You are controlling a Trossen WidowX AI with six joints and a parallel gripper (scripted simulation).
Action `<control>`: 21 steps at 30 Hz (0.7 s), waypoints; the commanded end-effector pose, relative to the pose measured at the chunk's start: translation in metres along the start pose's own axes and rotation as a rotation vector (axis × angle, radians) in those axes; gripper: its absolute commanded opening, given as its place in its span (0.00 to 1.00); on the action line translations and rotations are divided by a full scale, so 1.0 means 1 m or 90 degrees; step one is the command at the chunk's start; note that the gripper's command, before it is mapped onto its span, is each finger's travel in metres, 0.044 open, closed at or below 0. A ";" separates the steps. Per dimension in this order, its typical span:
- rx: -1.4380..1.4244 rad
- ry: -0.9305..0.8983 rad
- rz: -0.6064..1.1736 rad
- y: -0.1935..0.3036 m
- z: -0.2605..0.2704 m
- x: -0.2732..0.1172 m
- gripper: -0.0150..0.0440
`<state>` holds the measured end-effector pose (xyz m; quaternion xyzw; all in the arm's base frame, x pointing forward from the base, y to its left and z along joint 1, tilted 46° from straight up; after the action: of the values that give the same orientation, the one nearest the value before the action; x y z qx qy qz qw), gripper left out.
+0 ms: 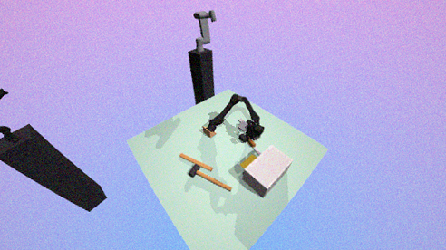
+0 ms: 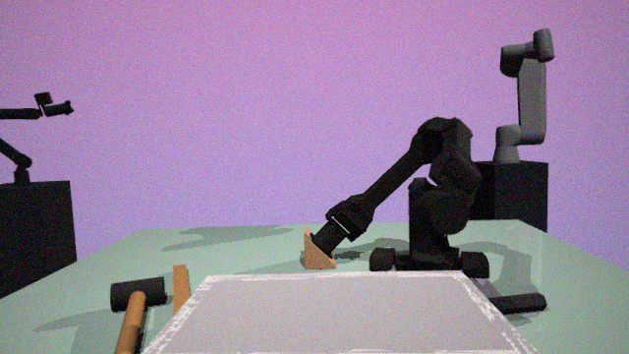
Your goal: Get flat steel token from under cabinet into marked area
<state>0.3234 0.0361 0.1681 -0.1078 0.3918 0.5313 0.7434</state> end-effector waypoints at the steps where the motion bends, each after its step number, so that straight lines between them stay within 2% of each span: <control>1: 0.000 0.000 0.000 -0.006 0.000 0.000 0.25; 21: -0.001 0.000 -0.001 -0.029 0.003 0.000 0.25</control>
<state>0.3465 0.0279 0.1646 -0.1080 0.3918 0.5312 0.7434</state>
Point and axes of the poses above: the point midway between the two fingers, 35 mm back from their tips, its own x axis out along the fingers, its own z axis across the jaws, y = z × x, the point moved 5 cm from there along -x, back along the fingers, and after that the axes turned 7 degrees about x, right-handed, at the moved point
